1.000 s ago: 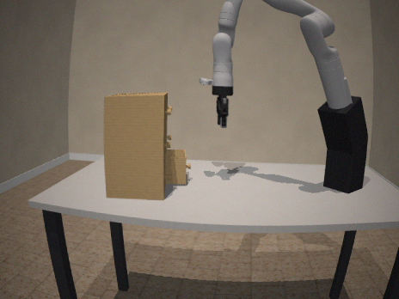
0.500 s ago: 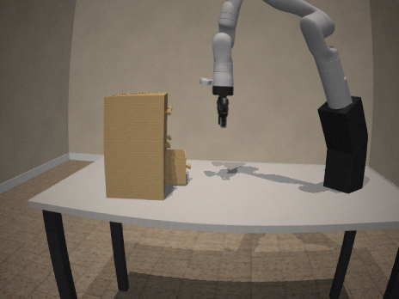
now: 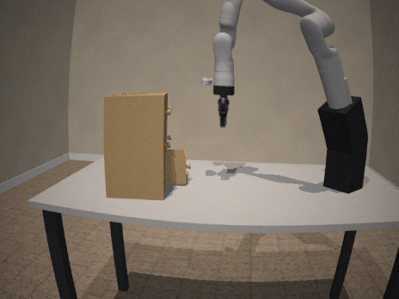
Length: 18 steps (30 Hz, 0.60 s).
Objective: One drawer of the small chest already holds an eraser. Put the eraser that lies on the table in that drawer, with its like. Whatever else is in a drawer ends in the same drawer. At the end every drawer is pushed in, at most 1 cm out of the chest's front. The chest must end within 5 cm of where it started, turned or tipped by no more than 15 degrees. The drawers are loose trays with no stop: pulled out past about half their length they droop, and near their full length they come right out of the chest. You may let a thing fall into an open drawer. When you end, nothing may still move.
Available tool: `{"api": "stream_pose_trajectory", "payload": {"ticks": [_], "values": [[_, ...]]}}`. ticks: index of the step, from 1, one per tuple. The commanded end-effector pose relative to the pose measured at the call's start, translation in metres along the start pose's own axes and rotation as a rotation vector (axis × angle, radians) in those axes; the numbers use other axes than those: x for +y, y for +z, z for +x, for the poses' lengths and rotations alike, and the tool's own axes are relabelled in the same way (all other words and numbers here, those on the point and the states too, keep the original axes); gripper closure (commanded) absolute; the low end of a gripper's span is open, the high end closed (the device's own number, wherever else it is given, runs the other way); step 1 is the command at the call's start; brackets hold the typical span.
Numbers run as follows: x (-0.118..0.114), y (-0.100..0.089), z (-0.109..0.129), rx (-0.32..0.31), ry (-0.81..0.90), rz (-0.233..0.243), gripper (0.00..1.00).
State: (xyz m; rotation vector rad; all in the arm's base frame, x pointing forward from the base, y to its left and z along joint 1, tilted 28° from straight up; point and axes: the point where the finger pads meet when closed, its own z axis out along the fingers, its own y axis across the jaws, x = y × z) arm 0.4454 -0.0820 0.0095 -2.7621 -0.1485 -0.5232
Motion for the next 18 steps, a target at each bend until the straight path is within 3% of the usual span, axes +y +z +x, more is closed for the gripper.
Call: {"api": "stream_pose_trajectory", "payload": {"ticks": [1,18], "values": [[0.0002,-0.0012,-0.0007,0.001,0.024,-0.002,0.0],[-0.0011,-0.0046,-0.0085,0.001,0.279,-0.002,0.0]]}}
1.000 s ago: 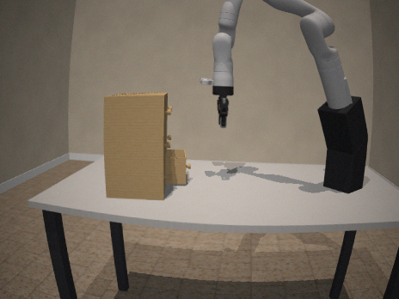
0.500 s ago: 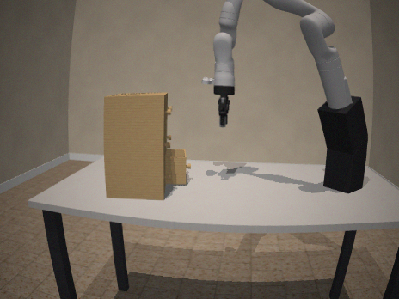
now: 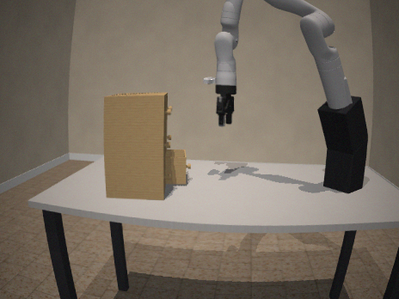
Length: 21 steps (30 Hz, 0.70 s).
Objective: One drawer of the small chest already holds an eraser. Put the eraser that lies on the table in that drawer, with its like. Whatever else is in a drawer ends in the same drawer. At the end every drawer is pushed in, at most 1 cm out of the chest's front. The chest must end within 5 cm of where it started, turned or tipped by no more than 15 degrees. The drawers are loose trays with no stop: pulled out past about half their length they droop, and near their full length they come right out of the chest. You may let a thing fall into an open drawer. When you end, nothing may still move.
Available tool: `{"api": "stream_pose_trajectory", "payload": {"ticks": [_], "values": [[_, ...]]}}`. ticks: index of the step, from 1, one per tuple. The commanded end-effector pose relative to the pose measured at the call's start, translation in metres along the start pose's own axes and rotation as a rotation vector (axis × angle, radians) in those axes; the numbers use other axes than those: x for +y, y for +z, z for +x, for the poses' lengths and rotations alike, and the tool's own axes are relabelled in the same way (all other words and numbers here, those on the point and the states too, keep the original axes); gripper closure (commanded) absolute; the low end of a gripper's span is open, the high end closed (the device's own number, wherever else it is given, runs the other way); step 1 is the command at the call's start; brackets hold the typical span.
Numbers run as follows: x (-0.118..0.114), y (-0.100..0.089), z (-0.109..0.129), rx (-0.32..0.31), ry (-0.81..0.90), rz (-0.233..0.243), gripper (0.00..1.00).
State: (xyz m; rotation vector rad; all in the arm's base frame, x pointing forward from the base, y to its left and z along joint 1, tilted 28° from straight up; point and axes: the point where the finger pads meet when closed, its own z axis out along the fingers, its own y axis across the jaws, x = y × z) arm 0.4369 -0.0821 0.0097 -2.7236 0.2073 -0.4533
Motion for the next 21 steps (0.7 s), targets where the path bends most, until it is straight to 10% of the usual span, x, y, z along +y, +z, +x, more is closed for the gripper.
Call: {"api": "stream_pose_trajectory", "payload": {"ticks": [1,21], "values": [[0.001,-0.002,-0.001,0.001,0.041,-0.003,0.0],[0.002,-0.008,-0.015,0.002,0.483,-0.003,0.0]]}}
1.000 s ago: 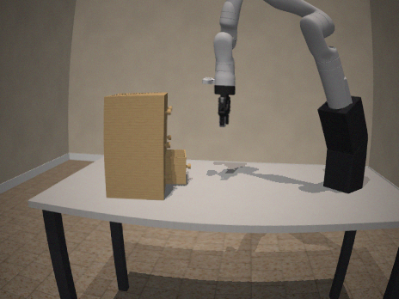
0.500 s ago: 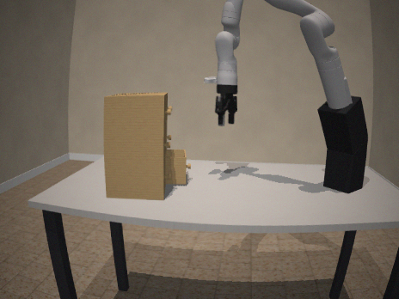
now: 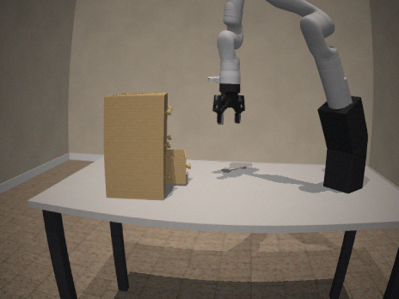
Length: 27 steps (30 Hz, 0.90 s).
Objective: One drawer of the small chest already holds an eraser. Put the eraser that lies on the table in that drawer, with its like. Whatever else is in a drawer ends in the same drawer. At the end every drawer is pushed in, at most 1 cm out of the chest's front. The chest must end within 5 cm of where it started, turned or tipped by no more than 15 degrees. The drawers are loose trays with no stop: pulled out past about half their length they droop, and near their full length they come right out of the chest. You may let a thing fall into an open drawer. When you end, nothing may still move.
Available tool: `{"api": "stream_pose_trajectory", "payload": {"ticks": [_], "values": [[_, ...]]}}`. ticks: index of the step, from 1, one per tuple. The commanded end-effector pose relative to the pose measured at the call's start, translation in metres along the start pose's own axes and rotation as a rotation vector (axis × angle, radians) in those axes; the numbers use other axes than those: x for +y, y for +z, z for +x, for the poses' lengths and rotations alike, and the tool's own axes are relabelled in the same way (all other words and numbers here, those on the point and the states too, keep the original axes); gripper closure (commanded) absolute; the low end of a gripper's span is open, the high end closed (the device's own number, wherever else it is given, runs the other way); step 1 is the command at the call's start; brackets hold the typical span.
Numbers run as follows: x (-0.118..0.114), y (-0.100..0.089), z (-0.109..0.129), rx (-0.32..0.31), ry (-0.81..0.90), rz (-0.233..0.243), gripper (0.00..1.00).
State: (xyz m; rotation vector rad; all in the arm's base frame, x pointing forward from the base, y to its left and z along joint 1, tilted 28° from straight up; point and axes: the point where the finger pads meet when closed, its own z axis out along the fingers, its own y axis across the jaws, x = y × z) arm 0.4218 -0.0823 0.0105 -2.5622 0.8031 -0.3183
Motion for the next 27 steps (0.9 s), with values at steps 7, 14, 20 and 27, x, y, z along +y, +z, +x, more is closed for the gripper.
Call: {"api": "stream_pose_trajectory", "payload": {"ticks": [7,14,20,27], "values": [[0.003,-0.004,-0.005,0.002,0.168,-0.002,0.0],[0.007,-0.006,-0.01,0.003,0.373,-0.002,0.0],[0.009,-0.008,-0.013,0.003,0.492,-0.002,0.0],[0.012,-0.011,-0.019,0.003,0.704,-0.002,0.0]]}}
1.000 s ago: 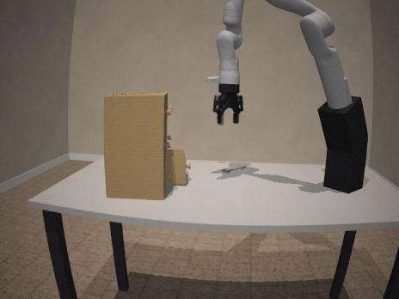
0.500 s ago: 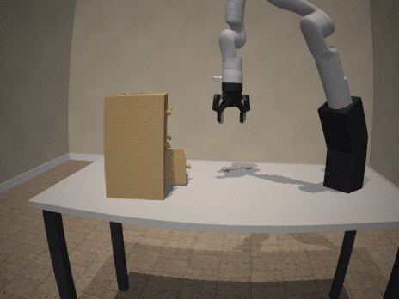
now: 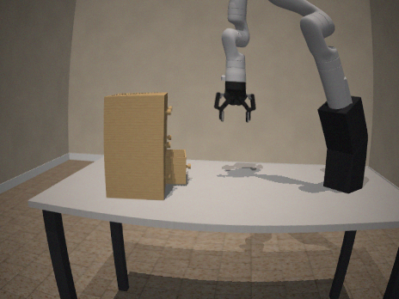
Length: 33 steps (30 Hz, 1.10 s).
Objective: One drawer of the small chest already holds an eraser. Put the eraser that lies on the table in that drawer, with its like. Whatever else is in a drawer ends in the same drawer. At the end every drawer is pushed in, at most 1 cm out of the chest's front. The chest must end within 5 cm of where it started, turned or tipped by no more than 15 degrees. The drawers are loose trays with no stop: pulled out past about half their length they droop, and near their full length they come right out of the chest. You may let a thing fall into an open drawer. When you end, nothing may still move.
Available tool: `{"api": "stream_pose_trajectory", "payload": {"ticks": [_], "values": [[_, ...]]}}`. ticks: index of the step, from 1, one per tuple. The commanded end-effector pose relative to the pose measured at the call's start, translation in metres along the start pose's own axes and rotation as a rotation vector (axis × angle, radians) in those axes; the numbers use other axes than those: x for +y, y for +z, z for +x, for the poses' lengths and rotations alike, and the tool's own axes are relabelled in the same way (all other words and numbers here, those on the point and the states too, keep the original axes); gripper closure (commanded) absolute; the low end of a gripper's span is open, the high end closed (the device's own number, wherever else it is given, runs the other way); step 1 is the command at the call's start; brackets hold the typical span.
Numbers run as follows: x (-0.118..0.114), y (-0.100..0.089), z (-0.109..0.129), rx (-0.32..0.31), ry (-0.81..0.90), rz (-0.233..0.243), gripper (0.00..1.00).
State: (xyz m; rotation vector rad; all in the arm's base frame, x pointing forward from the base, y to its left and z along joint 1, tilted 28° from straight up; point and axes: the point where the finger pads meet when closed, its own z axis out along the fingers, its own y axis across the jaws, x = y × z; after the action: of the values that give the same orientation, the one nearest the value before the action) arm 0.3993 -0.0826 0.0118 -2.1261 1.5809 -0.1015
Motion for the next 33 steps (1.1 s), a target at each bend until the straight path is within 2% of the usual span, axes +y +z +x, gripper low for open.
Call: {"api": "stream_pose_trajectory", "payload": {"ticks": [1,25,27,33], "values": [[0.003,-0.002,0.0,0.003,0.063,-0.001,0.0],[0.022,-0.011,-0.007,0.003,0.704,0.0,0.0],[0.022,-0.011,-0.007,0.003,0.704,0.0,0.0],[0.026,-0.013,-0.009,0.003,0.861,0.001,0.0]]}}
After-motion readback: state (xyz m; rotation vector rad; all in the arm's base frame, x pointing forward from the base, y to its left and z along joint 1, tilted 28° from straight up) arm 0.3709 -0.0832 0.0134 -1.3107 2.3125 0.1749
